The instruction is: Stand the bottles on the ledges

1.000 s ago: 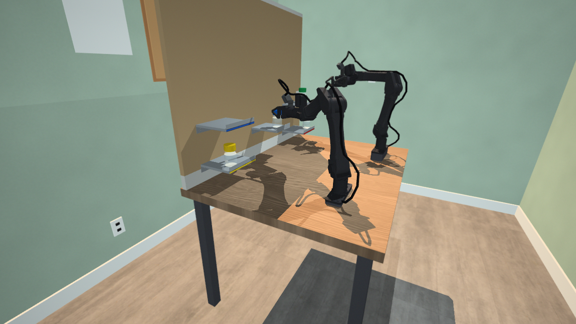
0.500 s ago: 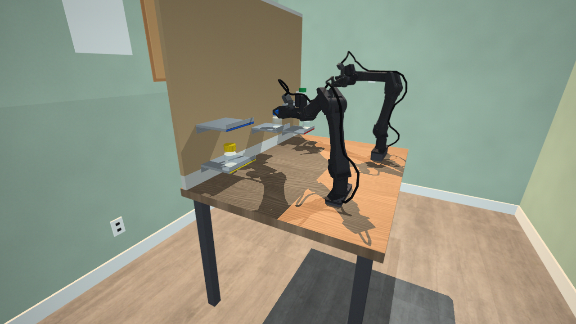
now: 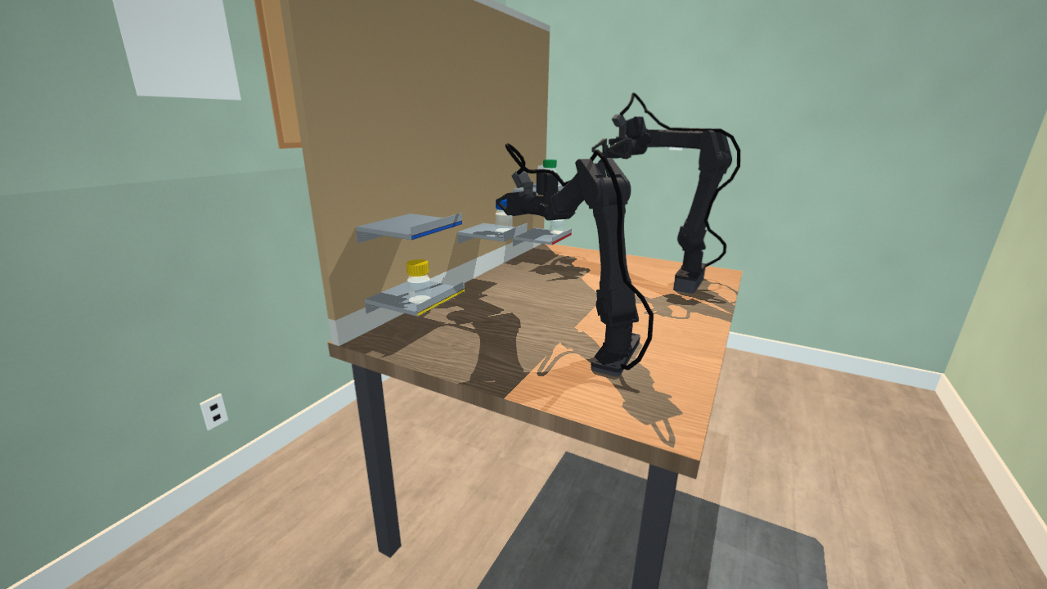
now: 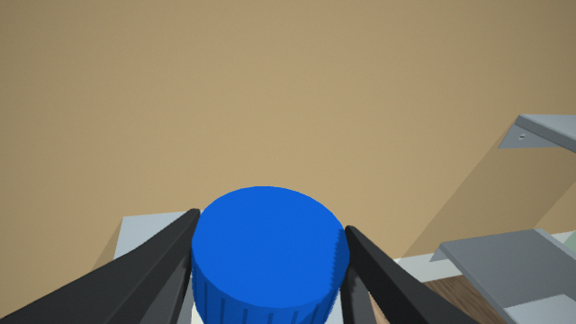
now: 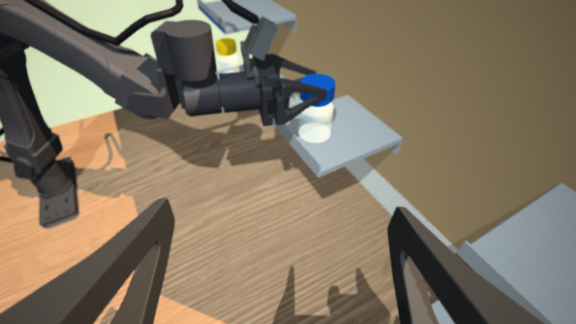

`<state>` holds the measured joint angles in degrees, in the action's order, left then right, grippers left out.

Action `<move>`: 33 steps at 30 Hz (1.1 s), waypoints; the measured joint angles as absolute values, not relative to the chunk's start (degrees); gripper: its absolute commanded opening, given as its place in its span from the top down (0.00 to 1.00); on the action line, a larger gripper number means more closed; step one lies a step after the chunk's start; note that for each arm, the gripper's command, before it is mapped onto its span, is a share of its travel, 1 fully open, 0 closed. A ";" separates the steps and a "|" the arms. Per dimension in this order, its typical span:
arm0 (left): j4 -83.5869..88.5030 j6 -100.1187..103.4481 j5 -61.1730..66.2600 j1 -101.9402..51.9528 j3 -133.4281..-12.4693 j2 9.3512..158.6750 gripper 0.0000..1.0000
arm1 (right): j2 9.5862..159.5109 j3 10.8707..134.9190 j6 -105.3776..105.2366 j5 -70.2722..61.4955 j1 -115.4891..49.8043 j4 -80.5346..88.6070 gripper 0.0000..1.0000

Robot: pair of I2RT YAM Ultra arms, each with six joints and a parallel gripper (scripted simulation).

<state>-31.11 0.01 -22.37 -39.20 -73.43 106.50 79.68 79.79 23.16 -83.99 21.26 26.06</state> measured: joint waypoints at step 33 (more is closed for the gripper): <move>-10.50 0.03 -22.00 -39.64 -90.94 103.46 0.51 | 79.68 79.79 23.22 -83.99 21.26 26.13 0.11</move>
